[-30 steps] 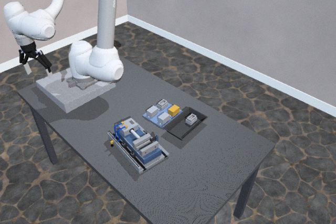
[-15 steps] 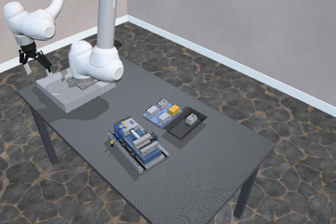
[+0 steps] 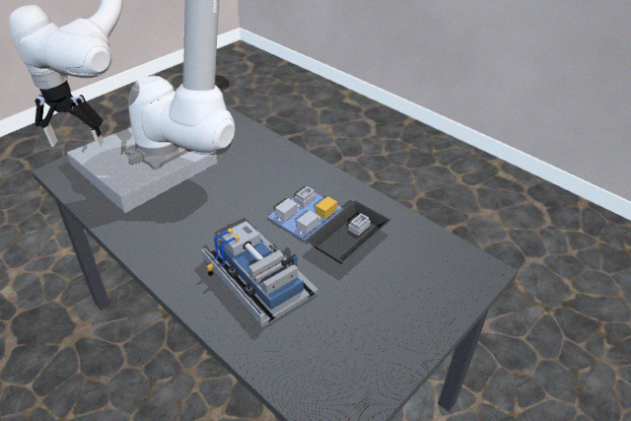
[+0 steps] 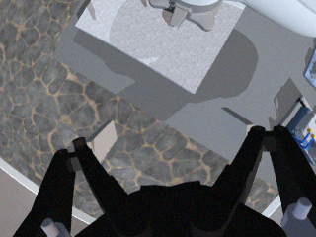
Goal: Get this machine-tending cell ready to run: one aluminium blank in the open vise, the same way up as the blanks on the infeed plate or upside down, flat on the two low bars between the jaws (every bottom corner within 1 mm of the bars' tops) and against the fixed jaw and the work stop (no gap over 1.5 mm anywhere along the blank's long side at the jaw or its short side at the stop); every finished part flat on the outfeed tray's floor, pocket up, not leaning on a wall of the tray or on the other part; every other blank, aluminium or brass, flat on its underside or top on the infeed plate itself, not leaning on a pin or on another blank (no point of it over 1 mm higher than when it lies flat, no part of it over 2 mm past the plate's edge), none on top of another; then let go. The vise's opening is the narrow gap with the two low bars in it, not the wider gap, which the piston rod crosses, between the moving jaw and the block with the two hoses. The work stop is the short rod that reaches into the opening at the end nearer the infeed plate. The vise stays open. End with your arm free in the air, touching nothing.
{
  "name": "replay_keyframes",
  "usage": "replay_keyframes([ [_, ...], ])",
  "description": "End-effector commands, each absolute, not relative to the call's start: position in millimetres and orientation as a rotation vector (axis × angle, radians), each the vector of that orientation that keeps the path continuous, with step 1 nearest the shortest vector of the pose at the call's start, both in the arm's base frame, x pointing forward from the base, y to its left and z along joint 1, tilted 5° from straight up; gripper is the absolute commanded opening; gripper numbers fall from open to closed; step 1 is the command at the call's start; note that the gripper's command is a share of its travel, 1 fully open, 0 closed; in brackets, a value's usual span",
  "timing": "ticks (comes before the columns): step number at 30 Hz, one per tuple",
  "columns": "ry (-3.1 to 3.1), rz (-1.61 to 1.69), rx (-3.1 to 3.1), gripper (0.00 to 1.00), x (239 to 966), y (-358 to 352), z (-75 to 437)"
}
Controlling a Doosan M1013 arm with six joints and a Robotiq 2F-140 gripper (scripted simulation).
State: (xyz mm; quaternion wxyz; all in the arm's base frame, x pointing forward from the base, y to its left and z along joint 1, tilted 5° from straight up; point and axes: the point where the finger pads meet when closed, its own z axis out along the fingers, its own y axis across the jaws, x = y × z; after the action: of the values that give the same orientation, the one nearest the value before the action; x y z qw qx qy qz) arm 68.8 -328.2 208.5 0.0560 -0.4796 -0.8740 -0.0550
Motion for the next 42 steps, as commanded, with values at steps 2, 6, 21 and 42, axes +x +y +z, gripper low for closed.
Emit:
replay_keyframes([
  [2,-2.752,-0.172,-1.274,1.00,81,-331,208],
  [6,-2.870,-0.179,-1.011,1.00,98,-335,206],
  [21,-3.072,-0.193,-0.127,1.00,156,-340,202],
  [42,-2.895,-0.193,1.164,1.00,244,-329,193],
])
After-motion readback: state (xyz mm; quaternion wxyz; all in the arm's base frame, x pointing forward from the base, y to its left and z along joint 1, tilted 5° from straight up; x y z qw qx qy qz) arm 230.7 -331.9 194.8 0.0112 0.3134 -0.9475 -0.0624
